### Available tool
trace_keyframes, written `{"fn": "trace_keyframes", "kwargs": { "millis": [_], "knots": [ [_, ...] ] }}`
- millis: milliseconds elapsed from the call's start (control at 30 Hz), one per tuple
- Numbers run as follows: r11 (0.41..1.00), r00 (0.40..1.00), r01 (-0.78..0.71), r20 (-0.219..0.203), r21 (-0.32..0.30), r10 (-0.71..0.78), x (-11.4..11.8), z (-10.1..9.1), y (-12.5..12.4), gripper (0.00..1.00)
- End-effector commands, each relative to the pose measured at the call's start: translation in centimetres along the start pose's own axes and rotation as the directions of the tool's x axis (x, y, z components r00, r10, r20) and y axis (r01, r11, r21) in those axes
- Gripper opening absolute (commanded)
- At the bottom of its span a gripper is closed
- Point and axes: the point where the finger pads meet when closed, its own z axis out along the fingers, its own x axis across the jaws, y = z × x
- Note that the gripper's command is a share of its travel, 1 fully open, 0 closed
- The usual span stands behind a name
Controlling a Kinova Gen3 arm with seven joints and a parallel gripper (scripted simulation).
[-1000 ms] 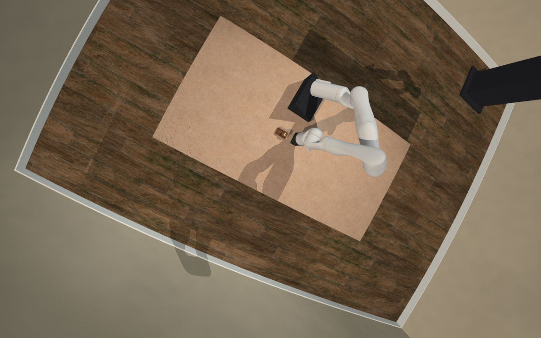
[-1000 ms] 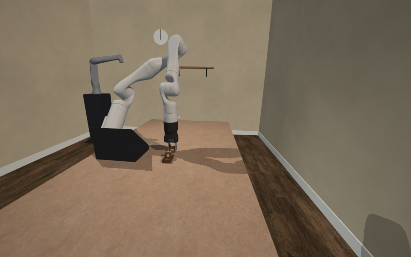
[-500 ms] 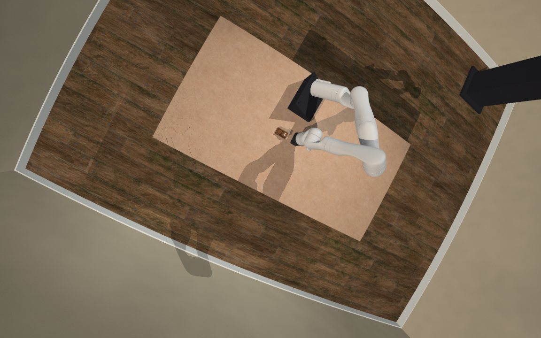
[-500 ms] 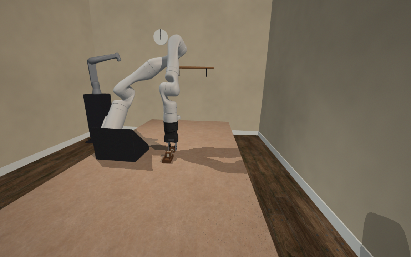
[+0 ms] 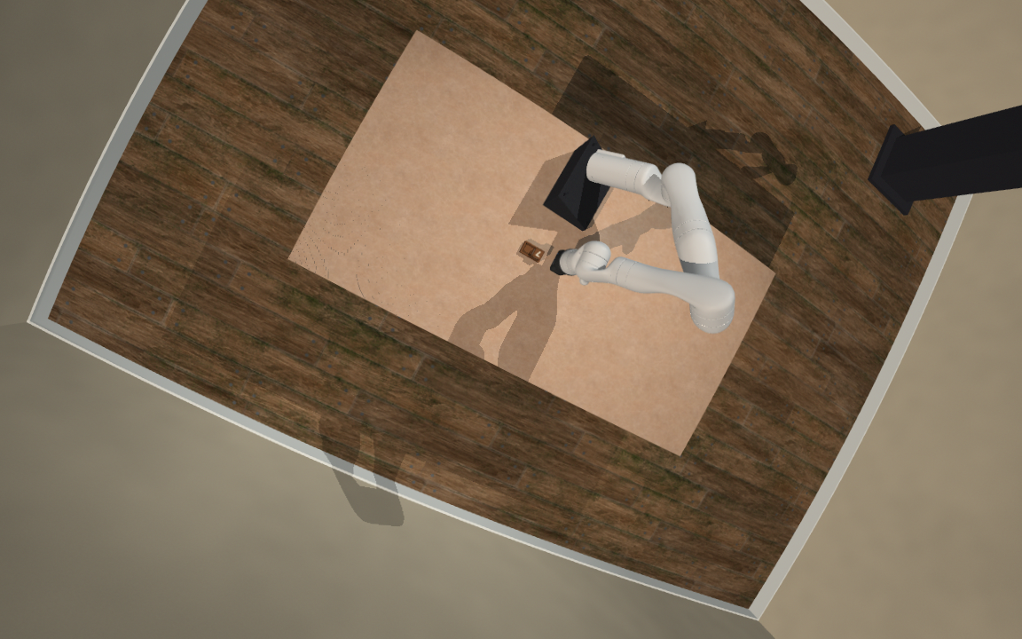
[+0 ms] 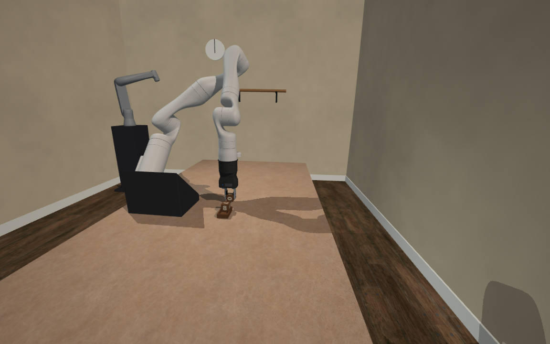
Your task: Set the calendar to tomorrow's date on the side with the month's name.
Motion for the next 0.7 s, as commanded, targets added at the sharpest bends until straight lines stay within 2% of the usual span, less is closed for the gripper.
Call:
{"fn": "trace_keyframes", "kwargs": {
  "millis": [0, 433, 500, 667],
  "knots": [
    [1.000, 1.000, 0.003, -0.008, -0.004, -0.003, 0.3, -0.9, 0.0, 0.57],
    [1.000, 1.000, 0.003, -0.008, -0.004, -0.003, 0.2, -7.2, 0.0, 0.57],
    [1.000, 1.000, 0.003, -0.008, -0.004, -0.003, 0.2, -7.2, 0.0, 0.57],
    [1.000, 1.000, 0.003, -0.008, -0.004, -0.003, 0.2, -8.6, 0.0, 0.57]
  ]
}}
